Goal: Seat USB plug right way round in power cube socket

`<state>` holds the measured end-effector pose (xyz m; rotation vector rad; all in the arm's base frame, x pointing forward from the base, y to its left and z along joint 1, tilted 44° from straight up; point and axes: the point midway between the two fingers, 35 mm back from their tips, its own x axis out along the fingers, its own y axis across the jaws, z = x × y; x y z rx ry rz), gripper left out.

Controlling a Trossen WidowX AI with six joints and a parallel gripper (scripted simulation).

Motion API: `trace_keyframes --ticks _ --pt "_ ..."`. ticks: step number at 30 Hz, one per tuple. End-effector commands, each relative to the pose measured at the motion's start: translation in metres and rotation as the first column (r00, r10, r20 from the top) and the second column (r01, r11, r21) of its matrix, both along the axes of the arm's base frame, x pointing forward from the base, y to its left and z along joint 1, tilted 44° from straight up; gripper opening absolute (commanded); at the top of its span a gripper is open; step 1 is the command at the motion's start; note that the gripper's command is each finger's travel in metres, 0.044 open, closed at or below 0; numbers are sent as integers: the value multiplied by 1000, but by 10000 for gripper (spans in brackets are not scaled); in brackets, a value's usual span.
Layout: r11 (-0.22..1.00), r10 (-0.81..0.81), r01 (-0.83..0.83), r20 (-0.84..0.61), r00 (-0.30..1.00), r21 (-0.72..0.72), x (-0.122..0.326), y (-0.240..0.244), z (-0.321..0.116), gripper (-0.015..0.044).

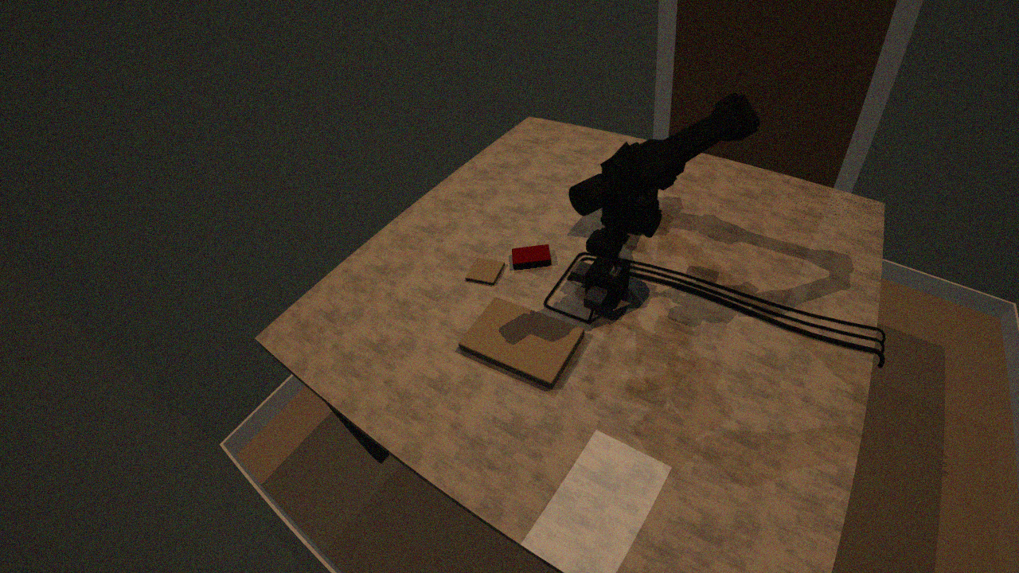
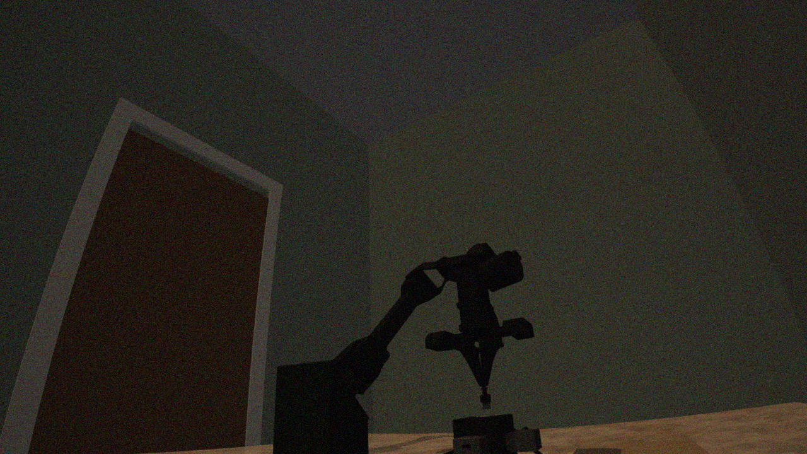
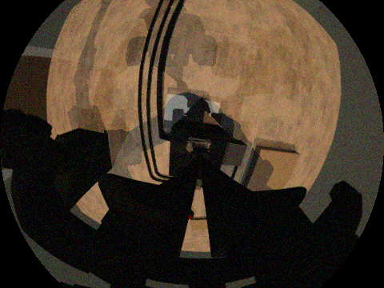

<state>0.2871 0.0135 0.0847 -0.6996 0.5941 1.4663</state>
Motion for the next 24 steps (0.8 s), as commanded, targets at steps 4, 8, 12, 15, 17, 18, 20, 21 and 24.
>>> trace_keyframes --ticks 4,8,12,15,17,18,20,21,24 --pt "1000 -5 5 -5 1000 -6 0 0 -1 0" --pt "1000 -6 6 -6 1000 -7 0 0 -2 0" --pt "1000 -7 7 -7 1000 -8 0 0 -2 0" --pt "1000 -7 7 -7 1000 -9 0 1 -3 0" --pt "1000 -8 8 -8 1000 -10 0 1 -3 0" --pt "1000 -8 8 -8 1000 -10 0 1 -3 0" --pt "1000 -9 9 -9 1000 -11 0 1 -3 0" --pt "1000 -9 9 -9 1000 -11 0 1 -3 0" --pt "1000 -10 10 -9 1000 -12 0 1 -4 0"
